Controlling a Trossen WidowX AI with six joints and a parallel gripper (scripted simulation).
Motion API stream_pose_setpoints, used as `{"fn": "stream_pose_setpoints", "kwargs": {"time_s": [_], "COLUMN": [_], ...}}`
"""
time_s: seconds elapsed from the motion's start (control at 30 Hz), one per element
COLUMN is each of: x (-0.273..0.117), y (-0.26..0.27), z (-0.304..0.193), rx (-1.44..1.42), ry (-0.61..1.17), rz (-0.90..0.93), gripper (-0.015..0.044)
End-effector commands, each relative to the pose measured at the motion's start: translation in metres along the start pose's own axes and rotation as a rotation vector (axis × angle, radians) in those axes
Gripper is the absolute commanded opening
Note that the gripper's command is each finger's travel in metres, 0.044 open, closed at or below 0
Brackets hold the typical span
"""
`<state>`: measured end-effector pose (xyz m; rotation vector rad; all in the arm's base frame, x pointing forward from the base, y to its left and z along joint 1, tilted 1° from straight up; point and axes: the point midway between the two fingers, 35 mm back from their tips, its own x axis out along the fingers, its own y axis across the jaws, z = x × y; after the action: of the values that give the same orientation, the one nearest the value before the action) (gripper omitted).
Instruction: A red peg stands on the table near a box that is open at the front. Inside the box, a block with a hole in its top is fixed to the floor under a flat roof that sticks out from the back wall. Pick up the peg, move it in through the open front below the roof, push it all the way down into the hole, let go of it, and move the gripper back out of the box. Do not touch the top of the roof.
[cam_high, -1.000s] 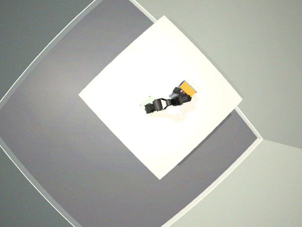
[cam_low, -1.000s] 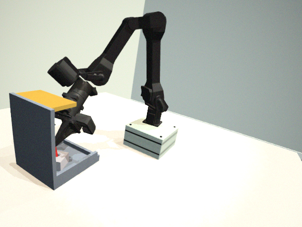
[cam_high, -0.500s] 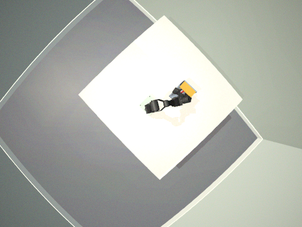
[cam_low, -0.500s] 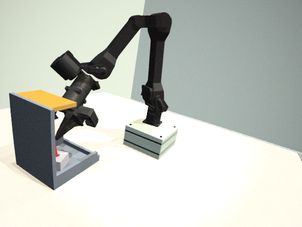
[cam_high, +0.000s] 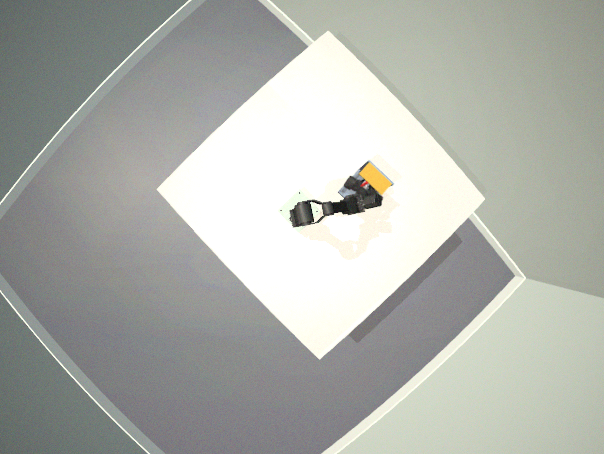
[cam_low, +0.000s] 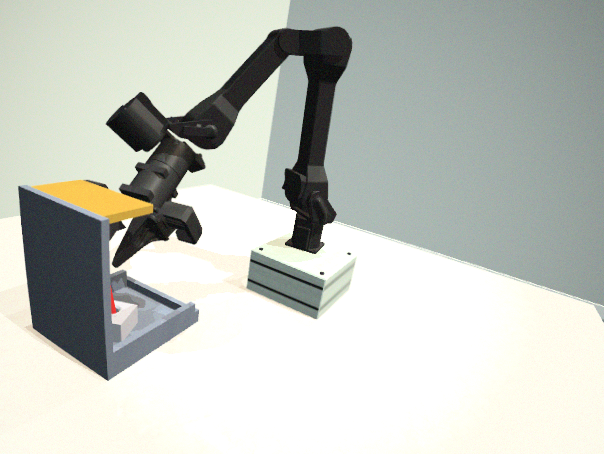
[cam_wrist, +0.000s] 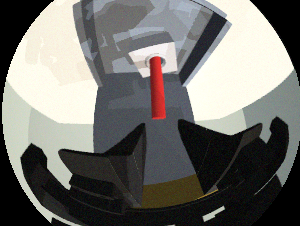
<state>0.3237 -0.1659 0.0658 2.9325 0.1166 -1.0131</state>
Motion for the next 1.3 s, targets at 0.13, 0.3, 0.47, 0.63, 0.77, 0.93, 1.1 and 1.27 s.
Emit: {"fn": "stream_pose_setpoints", "kwargs": {"time_s": [0.13,0.3,0.47,0.63,0.77,0.93,1.1,1.27], "x": [0.001,0.001,0.001,0.002,0.005,0.008,0.012,0.014], "y": [0.0,0.0,0.0,0.0,-0.001,-0.002,-0.002,-0.002], "z": [0.0,0.0,0.0,0.004,0.009,0.016,0.022,0.024], "rx": [0.001,0.001,0.001,0.002,0.003,0.003,0.004,0.004], "ry": [0.0,0.0,0.0,-0.001,-0.003,-0.004,-0.005,-0.005], "rz": [0.0,0.0,0.0,-0.001,-0.002,-0.003,-0.003,-0.003], "gripper": [0.0042,0.0009,0.0,0.0,0.0,0.0,0.0,0.0]}}
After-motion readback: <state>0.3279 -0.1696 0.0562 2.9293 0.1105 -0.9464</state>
